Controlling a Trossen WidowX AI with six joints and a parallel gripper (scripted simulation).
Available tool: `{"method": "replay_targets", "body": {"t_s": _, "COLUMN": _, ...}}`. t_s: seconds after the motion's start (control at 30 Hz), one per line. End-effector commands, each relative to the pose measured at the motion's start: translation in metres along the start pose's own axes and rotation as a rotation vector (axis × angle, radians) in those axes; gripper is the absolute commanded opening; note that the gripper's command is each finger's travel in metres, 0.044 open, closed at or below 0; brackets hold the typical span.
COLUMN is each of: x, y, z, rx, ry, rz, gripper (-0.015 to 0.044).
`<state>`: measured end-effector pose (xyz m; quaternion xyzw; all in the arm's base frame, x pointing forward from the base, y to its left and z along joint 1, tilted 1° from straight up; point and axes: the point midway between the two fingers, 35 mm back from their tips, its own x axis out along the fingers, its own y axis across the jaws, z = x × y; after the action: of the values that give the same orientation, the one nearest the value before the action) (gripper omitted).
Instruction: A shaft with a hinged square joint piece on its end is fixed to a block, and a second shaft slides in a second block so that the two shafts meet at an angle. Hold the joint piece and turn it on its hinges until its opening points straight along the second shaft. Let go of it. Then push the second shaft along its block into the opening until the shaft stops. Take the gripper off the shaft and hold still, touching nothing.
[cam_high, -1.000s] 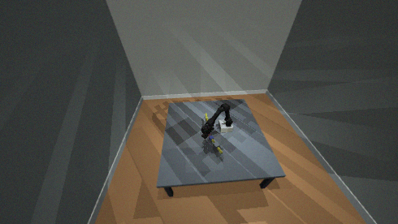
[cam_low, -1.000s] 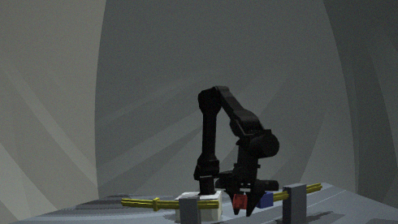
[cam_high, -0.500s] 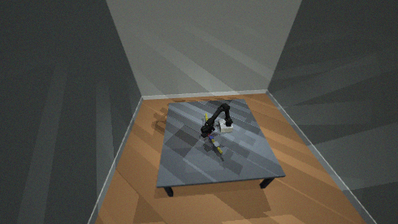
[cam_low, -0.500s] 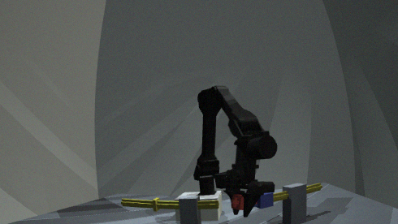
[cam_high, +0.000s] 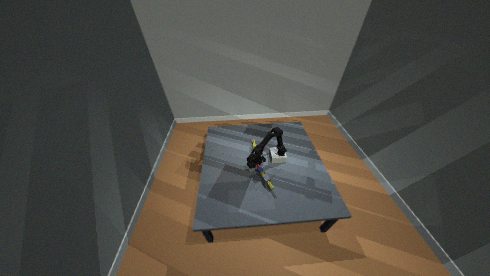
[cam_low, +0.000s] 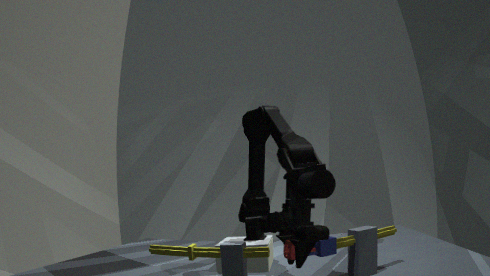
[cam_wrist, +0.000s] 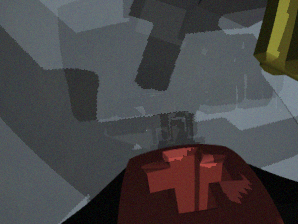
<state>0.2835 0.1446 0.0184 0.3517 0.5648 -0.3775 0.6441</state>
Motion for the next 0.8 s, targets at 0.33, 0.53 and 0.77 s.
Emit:
{"method": "replay_targets", "body": {"t_s": 0.33, "x": 0.003, "y": -0.008, "z": -0.001, "rx": 0.227, "ry": 0.07, "rz": -0.015, "gripper": 0.0}}
{"method": "replay_targets", "body": {"t_s": 0.53, "x": 0.004, "y": -0.011, "z": -0.002, "rx": 0.322, "ry": 0.099, "rz": -0.016, "gripper": 0.0}}
{"method": "replay_targets", "body": {"t_s": 0.77, "x": 0.005, "y": -0.015, "z": -0.004, "rx": 0.434, "ry": 0.136, "rz": -0.014, "gripper": 0.0}}
